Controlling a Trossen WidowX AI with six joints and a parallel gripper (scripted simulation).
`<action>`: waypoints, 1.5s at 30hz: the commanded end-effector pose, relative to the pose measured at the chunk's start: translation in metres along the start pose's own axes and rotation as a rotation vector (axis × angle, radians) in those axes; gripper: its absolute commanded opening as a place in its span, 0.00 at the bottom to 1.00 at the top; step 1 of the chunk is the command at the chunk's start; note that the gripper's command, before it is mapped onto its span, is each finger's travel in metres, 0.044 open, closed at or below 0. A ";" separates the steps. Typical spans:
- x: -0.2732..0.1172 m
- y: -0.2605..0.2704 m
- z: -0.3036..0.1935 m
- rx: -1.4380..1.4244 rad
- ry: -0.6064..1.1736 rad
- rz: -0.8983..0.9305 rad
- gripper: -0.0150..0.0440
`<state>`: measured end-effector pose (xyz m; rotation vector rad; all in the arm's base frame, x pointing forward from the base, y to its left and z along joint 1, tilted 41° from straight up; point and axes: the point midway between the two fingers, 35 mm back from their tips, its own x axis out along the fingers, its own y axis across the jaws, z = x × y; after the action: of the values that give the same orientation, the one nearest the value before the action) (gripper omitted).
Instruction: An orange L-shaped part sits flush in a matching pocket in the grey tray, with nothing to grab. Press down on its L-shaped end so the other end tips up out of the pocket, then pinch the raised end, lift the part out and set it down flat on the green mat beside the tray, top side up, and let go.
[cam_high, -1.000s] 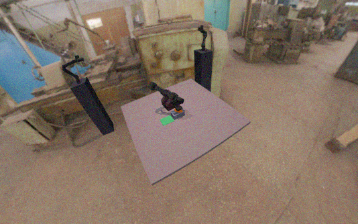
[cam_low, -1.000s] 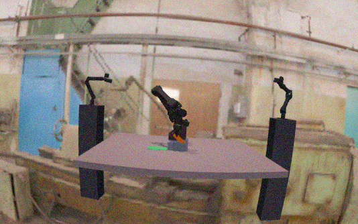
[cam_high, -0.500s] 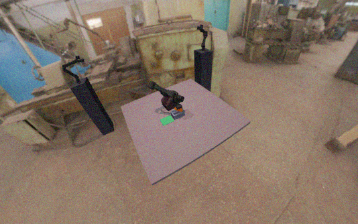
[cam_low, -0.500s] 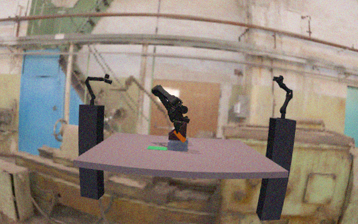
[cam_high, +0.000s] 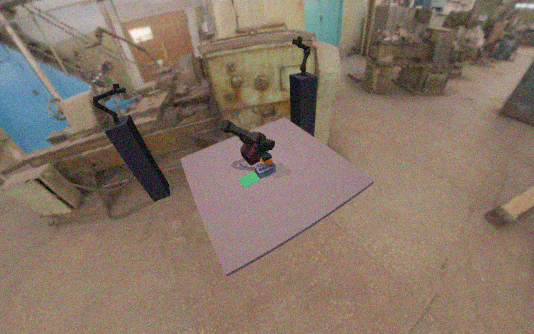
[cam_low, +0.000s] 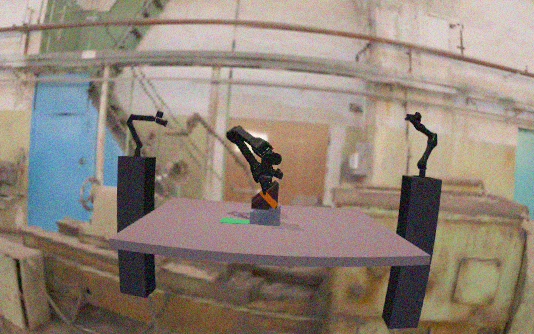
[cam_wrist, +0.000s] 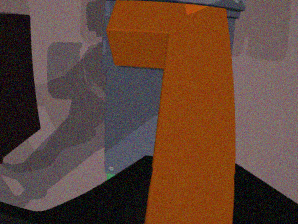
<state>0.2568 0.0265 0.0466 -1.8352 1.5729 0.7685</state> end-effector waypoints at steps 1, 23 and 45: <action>-0.002 0.000 0.000 0.007 -0.004 0.001 0.25; -0.002 0.006 -0.079 0.006 -0.001 0.001 0.25; -0.002 0.016 -0.167 0.007 0.004 0.000 0.25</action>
<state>0.2494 -0.0964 0.1522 -1.8281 1.5832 0.7485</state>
